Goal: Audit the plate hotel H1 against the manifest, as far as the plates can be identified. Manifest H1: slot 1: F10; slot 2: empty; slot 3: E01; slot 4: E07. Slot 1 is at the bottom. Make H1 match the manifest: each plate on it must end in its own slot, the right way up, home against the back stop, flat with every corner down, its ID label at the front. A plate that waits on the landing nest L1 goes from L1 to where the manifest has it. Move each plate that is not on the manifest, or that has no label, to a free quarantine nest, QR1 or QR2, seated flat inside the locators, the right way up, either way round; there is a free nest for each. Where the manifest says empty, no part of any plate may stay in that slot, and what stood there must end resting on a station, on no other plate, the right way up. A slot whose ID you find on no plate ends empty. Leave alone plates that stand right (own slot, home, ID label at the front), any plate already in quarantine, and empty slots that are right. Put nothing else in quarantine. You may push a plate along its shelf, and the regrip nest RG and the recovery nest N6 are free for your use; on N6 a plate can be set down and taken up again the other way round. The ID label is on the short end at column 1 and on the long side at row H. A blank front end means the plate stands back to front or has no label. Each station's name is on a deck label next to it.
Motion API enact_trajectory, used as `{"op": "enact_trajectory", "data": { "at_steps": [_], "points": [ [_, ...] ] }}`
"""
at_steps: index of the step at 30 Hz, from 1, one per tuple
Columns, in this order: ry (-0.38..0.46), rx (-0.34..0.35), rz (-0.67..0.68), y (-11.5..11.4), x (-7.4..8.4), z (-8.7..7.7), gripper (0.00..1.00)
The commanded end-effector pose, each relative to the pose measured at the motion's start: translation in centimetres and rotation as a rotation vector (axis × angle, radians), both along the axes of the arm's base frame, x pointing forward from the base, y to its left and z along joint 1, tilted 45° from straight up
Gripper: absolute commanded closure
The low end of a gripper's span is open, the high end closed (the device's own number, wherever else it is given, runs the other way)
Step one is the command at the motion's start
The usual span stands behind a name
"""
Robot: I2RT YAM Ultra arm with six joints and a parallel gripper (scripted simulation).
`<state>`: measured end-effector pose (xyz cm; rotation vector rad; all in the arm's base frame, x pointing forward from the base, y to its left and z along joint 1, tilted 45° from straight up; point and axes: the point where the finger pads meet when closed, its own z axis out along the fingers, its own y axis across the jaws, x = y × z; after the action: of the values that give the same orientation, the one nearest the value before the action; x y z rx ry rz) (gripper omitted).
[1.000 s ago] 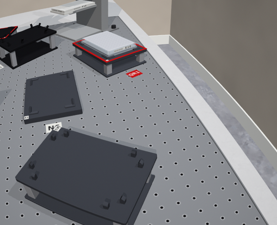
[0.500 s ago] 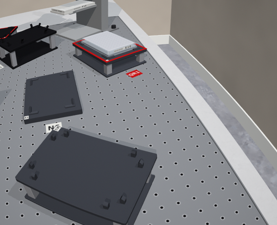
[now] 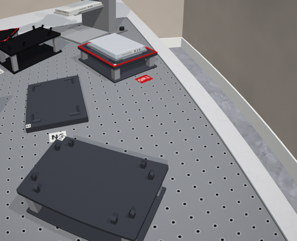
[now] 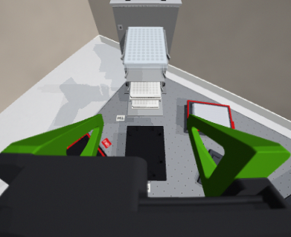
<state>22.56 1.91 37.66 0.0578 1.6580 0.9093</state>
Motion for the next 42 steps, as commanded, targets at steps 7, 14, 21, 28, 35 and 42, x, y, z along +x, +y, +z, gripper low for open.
{"op": "enact_trajectory", "data": {
  "at_steps": [7,14,21,28,35,42],
  "points": [
    [-0.002,-0.002,-0.004,-0.1,0.0,0.1,0.00],
    [-0.002,-0.002,-0.004,0.1,0.1,-0.1,0.00],
    [-0.003,-0.002,-0.003,1.7,0.4,-1.7,0.00],
    [-0.004,-0.002,-0.003,2.9,0.7,-2.9,0.00],
    [-0.005,-0.002,-0.003,3.3,0.8,-3.3,0.00],
    [-0.005,-0.002,-0.003,3.5,1.6,-3.0,0.00]
  ]
}}
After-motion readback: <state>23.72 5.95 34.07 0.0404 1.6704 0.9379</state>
